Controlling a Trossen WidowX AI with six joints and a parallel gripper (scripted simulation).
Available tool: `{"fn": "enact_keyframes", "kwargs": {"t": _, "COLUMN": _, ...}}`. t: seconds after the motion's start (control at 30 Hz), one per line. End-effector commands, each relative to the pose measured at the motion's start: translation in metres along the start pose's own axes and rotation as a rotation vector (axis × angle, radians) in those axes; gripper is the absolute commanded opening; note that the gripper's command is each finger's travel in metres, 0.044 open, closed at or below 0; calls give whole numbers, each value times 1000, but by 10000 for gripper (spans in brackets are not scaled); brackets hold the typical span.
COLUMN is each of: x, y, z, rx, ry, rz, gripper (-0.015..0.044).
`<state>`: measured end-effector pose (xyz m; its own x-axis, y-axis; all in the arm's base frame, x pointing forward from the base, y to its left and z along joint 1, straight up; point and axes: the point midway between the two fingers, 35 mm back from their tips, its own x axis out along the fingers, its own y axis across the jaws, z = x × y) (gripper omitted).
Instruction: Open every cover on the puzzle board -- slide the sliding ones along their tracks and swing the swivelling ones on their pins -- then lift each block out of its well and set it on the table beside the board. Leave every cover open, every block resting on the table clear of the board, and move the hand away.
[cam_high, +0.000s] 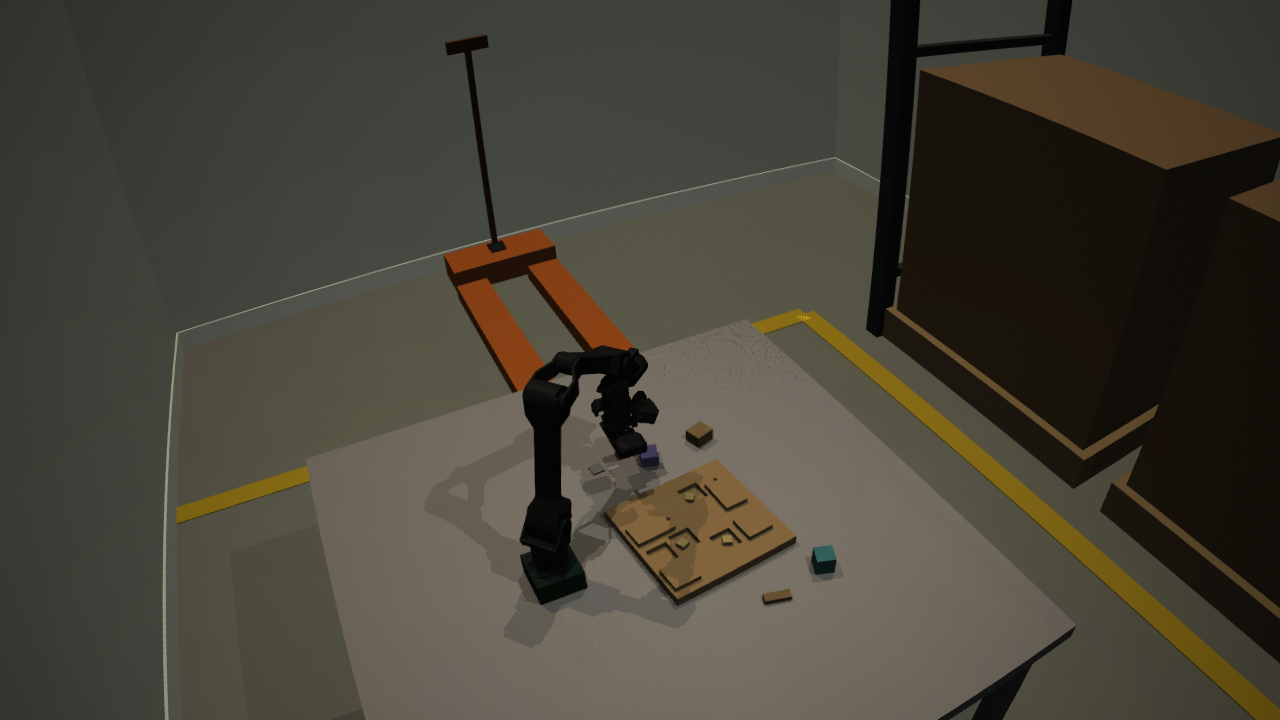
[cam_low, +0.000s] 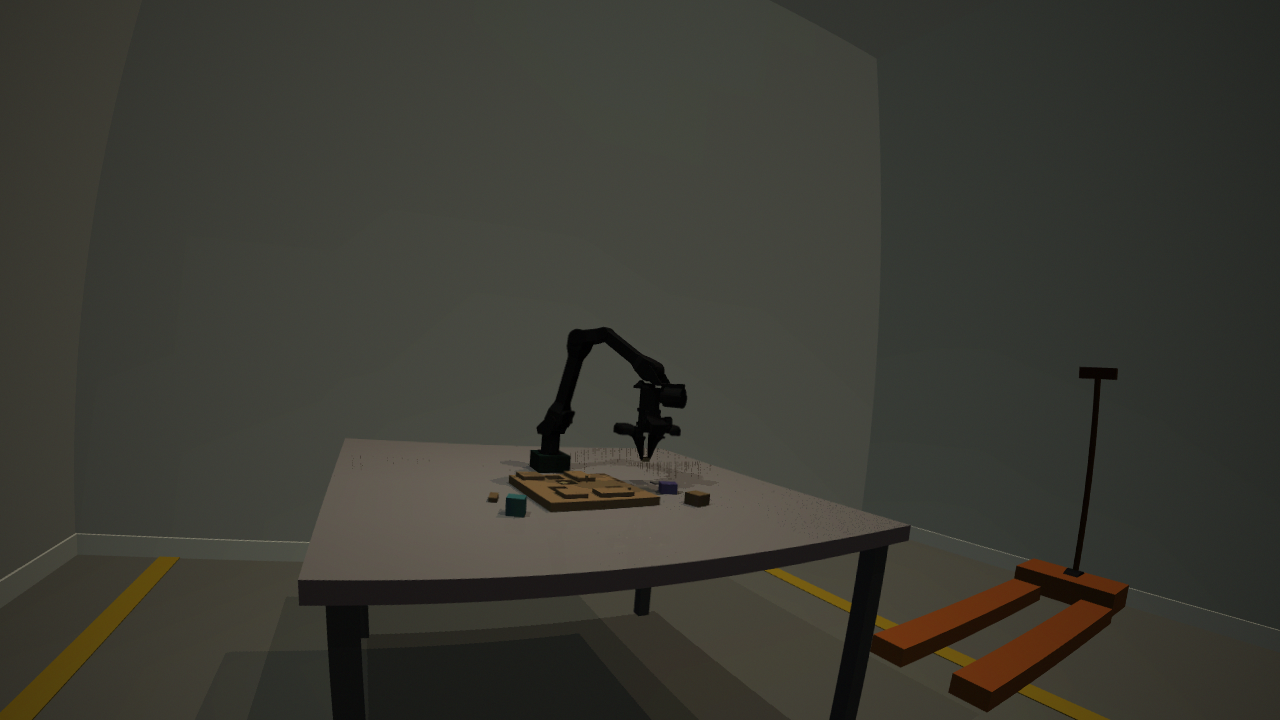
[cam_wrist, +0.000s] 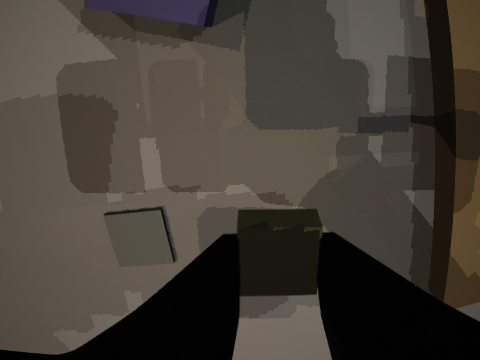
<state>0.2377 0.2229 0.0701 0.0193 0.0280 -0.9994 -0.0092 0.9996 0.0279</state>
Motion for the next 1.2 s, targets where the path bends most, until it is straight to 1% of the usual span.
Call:
{"fn": "enact_keyframes", "kwargs": {"t": 0.0, "x": 9, "y": -1, "z": -1, "rx": 6, "ry": 1, "rz": -6, "gripper": 80}}
{"fn": "enact_keyframes", "kwargs": {"t": 1.17, "x": 66, "y": -3, "z": -3, "rx": 6, "ry": 1, "rz": -6, "gripper": 80}}
